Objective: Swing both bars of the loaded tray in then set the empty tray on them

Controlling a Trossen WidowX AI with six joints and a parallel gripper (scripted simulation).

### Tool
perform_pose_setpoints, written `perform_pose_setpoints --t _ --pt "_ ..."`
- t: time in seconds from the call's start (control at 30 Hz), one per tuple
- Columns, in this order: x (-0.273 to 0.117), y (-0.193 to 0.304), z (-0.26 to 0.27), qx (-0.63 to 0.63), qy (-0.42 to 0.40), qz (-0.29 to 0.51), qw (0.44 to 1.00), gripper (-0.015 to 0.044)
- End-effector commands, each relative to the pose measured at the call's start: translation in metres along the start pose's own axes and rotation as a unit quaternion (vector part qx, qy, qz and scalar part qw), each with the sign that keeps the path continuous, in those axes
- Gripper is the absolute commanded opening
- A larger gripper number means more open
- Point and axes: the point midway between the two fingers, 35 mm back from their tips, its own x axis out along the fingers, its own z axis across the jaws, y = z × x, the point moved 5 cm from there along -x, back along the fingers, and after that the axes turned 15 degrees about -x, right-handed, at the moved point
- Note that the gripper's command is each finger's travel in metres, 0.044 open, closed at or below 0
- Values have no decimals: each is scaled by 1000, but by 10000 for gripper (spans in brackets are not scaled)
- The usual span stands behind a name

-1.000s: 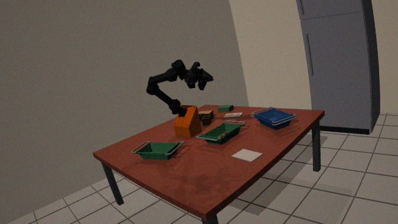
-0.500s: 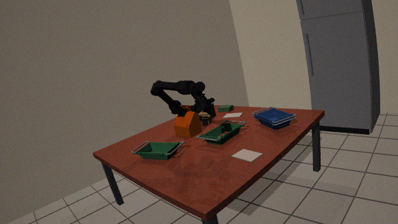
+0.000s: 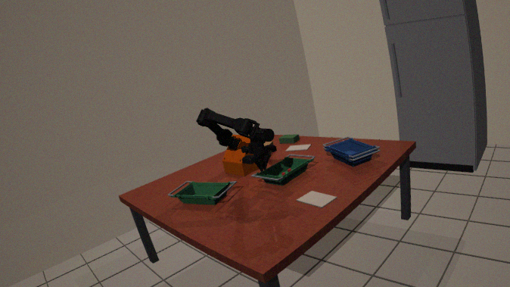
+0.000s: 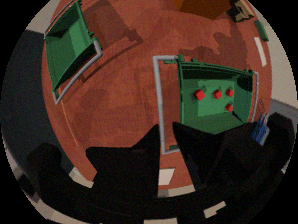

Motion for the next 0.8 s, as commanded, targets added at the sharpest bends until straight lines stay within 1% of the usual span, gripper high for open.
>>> perform_pose_setpoints --t 0.0,0.43,0.63,0.77 --pt "5 -2 -1 5 -2 -7 1000 82" --pt "61 -3 0 5 -3 -8 1000 82" --pt "61 -3 -1 5 -3 -8 1000 82" --pt "49 0 -7 5 -2 -8 1000 82"
